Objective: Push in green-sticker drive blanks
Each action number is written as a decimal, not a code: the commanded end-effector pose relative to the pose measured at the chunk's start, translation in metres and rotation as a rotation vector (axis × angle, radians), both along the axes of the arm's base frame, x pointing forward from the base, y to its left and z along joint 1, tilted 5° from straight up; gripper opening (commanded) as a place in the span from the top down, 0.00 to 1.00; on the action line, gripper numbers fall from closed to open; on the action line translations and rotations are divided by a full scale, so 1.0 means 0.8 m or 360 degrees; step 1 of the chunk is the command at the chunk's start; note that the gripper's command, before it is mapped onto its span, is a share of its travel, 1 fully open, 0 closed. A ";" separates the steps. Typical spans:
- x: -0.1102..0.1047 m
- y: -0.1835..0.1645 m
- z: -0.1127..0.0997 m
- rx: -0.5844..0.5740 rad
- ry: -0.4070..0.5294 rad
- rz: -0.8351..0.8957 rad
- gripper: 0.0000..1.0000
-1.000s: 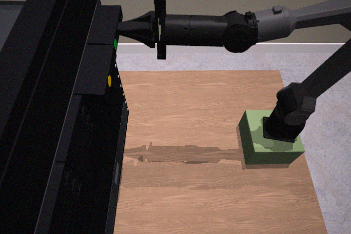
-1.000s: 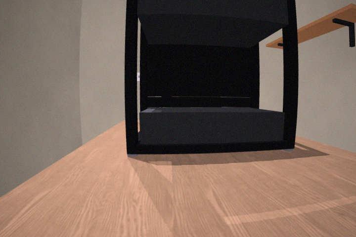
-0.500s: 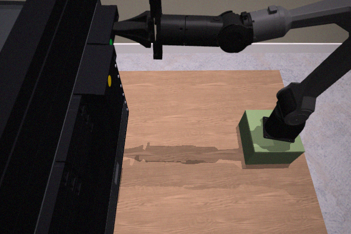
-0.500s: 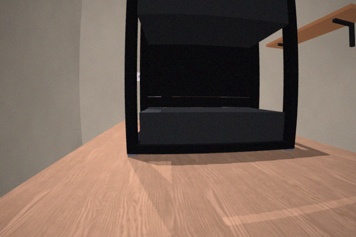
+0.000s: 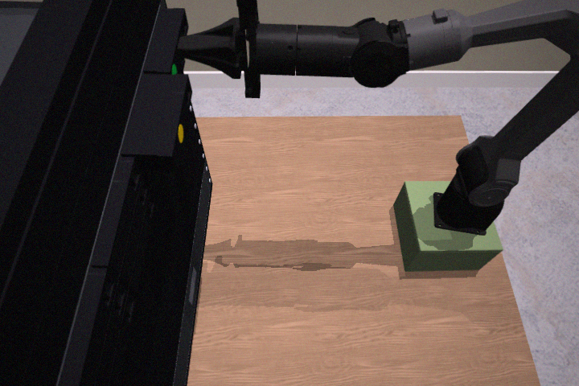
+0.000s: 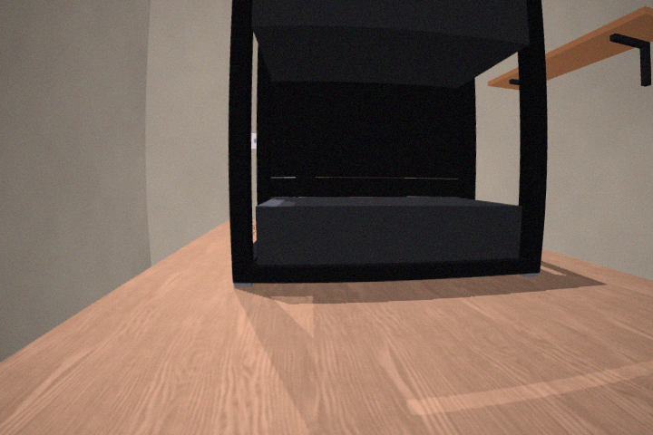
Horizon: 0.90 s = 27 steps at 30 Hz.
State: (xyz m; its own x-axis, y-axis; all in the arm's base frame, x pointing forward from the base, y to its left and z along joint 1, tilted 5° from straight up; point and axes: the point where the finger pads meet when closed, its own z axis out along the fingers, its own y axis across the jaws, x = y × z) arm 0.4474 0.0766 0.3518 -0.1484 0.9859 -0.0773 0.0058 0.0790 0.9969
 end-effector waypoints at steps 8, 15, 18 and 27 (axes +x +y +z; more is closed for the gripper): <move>0.006 0.000 -0.003 -0.0001 0.0005 -0.0001 1.00; 0.006 0.000 -0.003 -0.0001 0.0005 -0.0001 1.00; 0.006 0.000 -0.003 -0.0001 0.0005 -0.0001 1.00; 0.009 0.001 -0.005 -0.0001 0.0005 -0.0001 1.00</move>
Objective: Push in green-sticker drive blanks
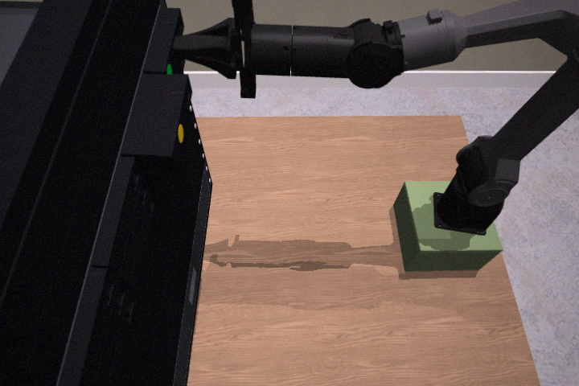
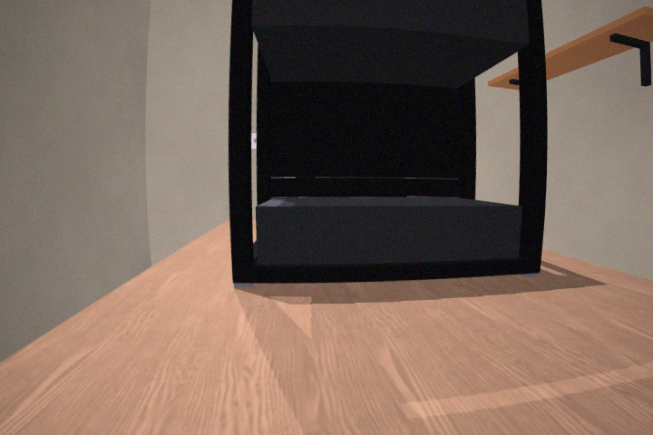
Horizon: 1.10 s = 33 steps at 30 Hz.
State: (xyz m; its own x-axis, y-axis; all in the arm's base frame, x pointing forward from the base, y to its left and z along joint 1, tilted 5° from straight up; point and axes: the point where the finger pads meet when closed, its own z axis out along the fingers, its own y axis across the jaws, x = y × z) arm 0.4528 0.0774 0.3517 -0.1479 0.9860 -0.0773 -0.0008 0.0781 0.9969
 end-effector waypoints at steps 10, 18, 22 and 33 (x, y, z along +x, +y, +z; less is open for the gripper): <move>0.003 0.000 -0.005 -0.0003 0.0015 -0.0001 1.00; 0.006 0.000 -0.007 -0.0003 0.0015 -0.0001 1.00; 0.006 0.000 -0.007 -0.0003 0.0015 -0.0001 1.00; 0.010 0.001 -0.007 -0.0003 0.0015 -0.0001 1.00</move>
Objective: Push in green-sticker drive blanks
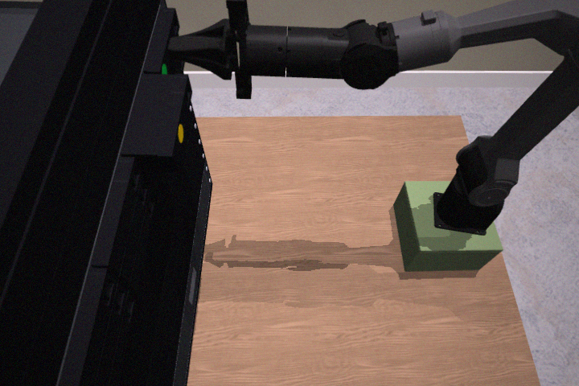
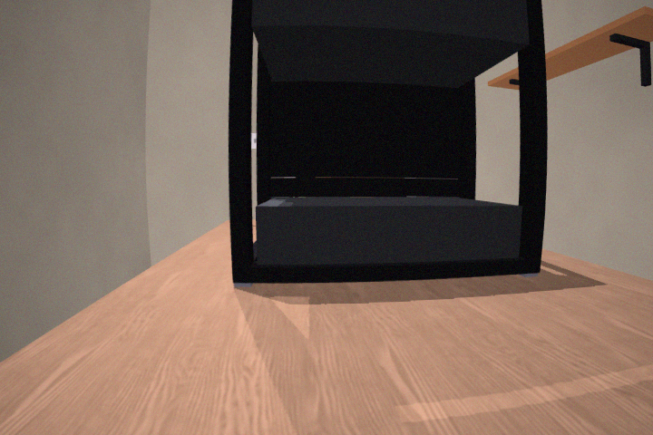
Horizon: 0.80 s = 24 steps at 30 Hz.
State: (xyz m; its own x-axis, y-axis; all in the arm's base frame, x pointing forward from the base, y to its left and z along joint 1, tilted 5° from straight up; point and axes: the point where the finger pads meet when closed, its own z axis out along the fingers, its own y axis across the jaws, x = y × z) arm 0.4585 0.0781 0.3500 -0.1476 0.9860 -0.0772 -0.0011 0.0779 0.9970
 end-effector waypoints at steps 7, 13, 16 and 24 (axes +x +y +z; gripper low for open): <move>0.003 0.000 -0.005 -0.0003 0.0016 0.0000 1.00; 0.005 0.000 -0.005 -0.0003 0.0016 0.0000 1.00; 0.006 0.001 -0.005 -0.0003 0.0016 0.0000 1.00; 0.007 0.001 -0.005 -0.0003 0.0016 0.0000 1.00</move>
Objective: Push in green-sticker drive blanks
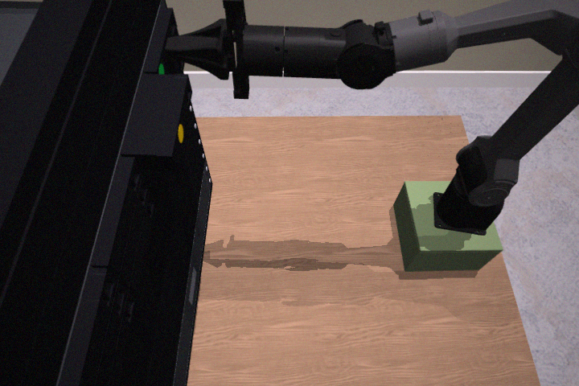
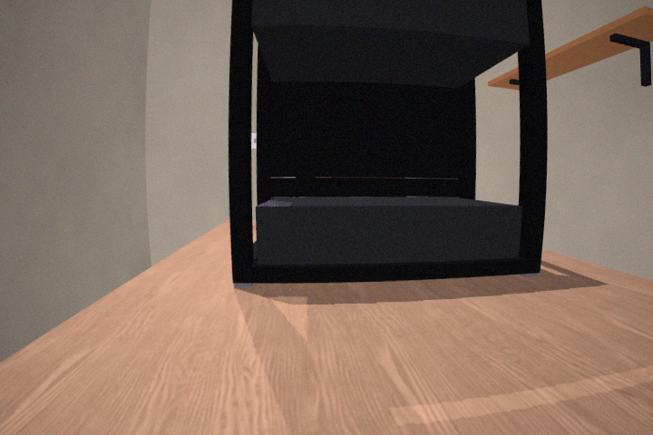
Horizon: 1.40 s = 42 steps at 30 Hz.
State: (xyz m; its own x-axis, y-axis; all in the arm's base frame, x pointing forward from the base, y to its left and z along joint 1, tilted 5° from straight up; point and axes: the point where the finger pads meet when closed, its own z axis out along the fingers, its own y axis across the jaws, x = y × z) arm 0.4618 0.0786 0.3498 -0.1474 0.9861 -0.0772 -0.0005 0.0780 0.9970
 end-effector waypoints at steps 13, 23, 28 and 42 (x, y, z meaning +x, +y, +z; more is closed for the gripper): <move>0.004 0.001 -0.004 -0.0003 0.0015 0.0000 1.00; 0.004 0.001 -0.004 -0.0003 0.0015 0.0000 1.00; -0.002 0.000 -0.004 -0.0003 0.0015 0.0000 1.00; -0.112 -0.017 -0.001 -0.0003 0.0015 0.0000 1.00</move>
State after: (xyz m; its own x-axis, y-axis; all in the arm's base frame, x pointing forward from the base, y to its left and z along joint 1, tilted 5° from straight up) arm 0.3825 0.0666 0.3477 -0.1504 0.9856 -0.0779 0.0092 0.0801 0.9967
